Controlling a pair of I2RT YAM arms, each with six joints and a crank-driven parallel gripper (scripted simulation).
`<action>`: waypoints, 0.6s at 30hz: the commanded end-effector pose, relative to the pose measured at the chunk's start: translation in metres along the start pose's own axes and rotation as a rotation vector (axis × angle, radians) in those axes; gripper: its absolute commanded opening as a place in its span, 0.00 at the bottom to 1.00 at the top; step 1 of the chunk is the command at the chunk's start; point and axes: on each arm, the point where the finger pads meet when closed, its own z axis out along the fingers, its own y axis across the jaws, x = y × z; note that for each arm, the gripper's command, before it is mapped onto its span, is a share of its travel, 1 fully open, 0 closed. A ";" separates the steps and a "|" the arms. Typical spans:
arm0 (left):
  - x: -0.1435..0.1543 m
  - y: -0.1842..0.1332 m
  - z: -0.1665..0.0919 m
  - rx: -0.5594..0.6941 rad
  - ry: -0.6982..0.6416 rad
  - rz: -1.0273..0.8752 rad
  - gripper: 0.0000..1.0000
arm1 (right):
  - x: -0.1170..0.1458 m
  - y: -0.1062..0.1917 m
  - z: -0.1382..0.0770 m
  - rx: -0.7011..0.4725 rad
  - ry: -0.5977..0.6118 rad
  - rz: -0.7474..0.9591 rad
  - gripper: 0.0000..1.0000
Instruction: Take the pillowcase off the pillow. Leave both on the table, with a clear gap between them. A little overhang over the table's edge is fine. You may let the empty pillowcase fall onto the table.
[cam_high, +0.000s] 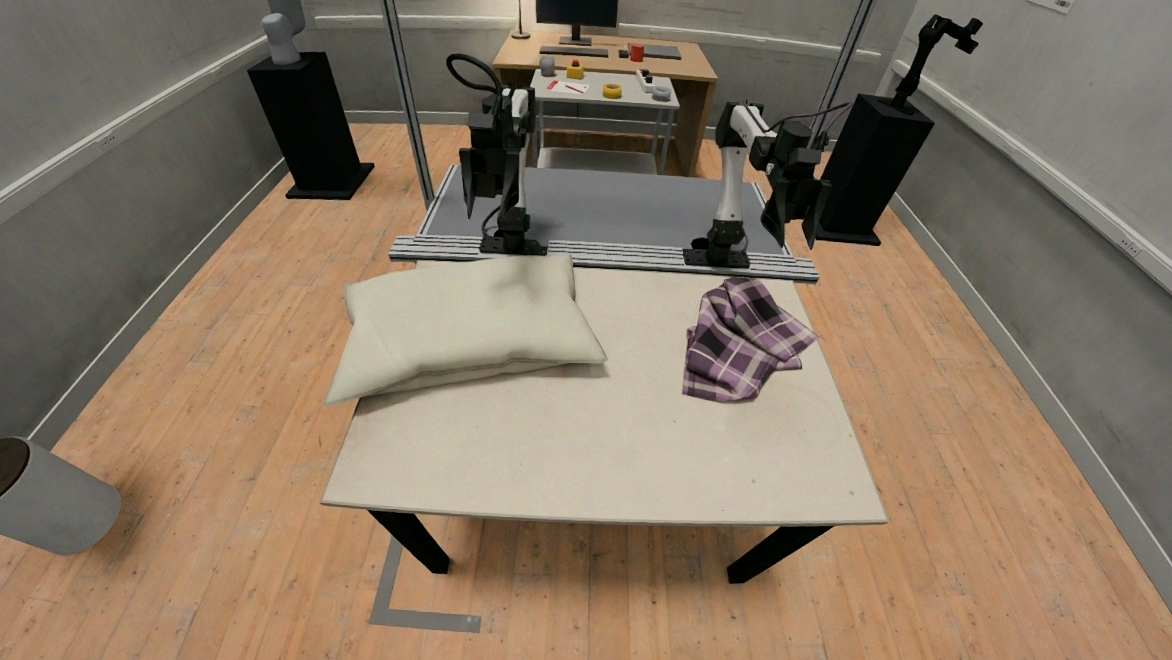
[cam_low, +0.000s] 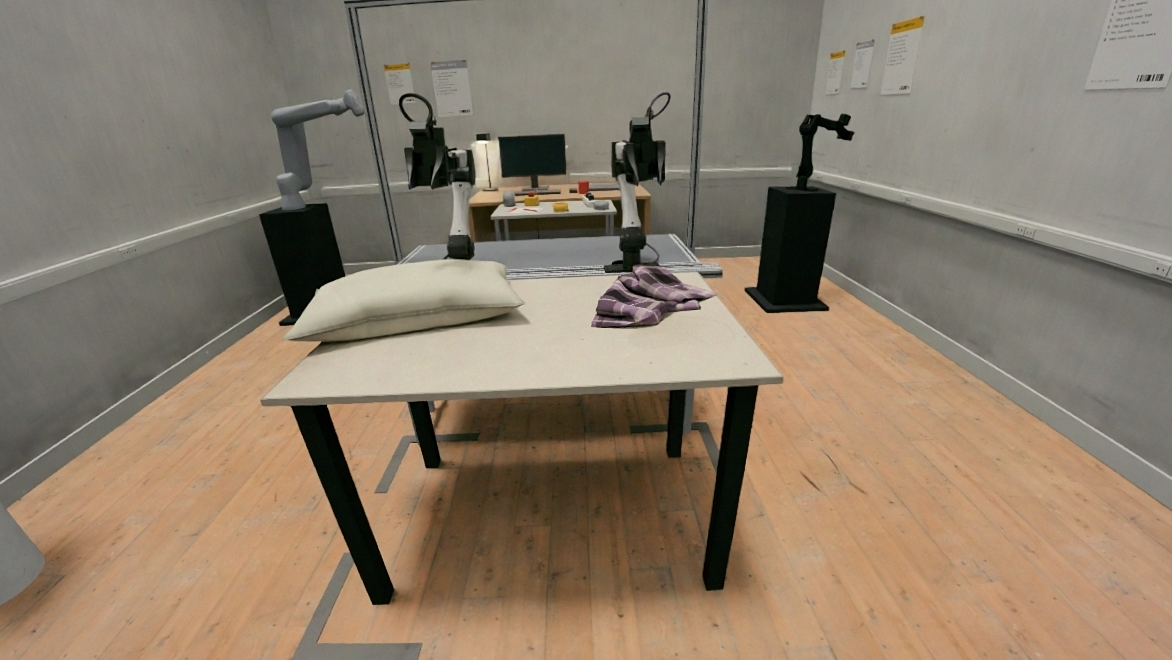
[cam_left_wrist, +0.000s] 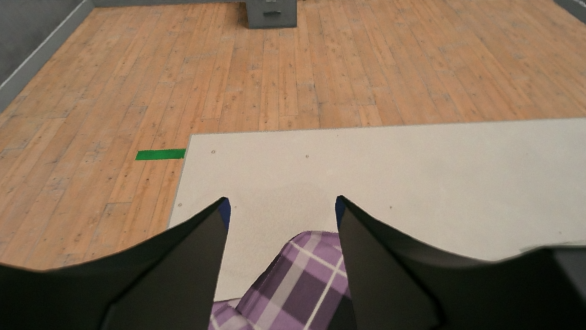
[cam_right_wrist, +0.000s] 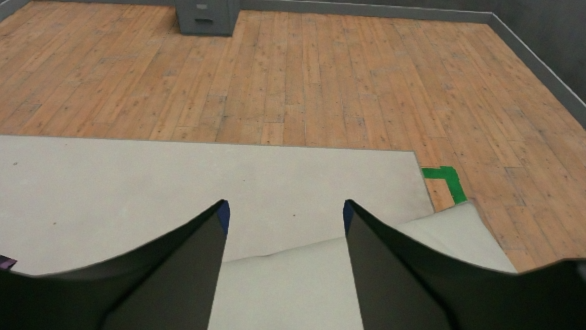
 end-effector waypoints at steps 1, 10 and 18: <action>-0.034 0.003 0.009 -0.063 -0.102 -0.019 0.63 | -0.008 -0.002 0.000 0.005 -0.009 0.011 0.63; -0.045 0.006 0.001 -0.051 -0.124 0.016 0.63 | -0.010 -0.002 -0.001 0.005 -0.014 0.011 0.63; -0.037 0.004 0.001 -0.037 -0.111 0.000 0.63 | -0.012 -0.002 -0.001 0.003 -0.017 0.012 0.63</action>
